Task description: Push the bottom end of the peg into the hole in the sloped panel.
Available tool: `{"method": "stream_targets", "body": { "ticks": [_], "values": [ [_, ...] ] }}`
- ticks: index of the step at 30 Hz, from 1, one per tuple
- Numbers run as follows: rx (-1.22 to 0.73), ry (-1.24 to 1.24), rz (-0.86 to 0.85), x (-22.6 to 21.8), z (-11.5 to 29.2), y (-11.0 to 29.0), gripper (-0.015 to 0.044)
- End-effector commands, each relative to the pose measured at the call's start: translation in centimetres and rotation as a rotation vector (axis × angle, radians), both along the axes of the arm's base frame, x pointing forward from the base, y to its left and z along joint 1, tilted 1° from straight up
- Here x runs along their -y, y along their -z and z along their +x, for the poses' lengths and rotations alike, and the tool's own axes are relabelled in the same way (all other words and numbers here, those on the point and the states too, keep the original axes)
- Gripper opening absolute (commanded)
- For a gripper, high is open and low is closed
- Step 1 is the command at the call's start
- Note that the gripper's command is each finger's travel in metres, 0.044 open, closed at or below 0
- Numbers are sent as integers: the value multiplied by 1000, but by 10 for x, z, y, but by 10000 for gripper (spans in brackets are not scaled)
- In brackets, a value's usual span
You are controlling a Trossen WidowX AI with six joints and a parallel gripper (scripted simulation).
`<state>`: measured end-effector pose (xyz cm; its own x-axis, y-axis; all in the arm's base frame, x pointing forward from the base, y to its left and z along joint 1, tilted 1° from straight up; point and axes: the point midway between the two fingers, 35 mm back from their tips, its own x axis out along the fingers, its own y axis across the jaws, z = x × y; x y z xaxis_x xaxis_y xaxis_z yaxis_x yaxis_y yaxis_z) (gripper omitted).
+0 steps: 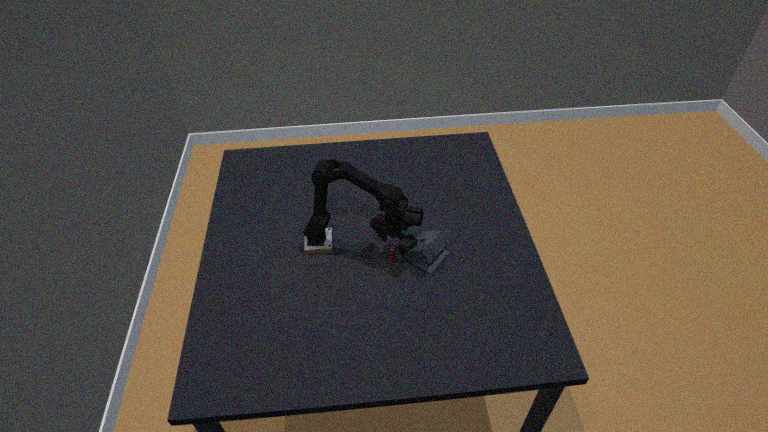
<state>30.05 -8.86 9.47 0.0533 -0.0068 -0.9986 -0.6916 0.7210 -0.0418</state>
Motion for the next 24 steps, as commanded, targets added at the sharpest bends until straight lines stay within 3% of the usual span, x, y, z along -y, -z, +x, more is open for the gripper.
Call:
{"method": "stream_targets", "body": {
  "ticks": [1,24],
  "values": [
    [-15,-5,1,0,-1,11,440],
    [-16,-5,1,1,-2,41,440]
  ]
}}
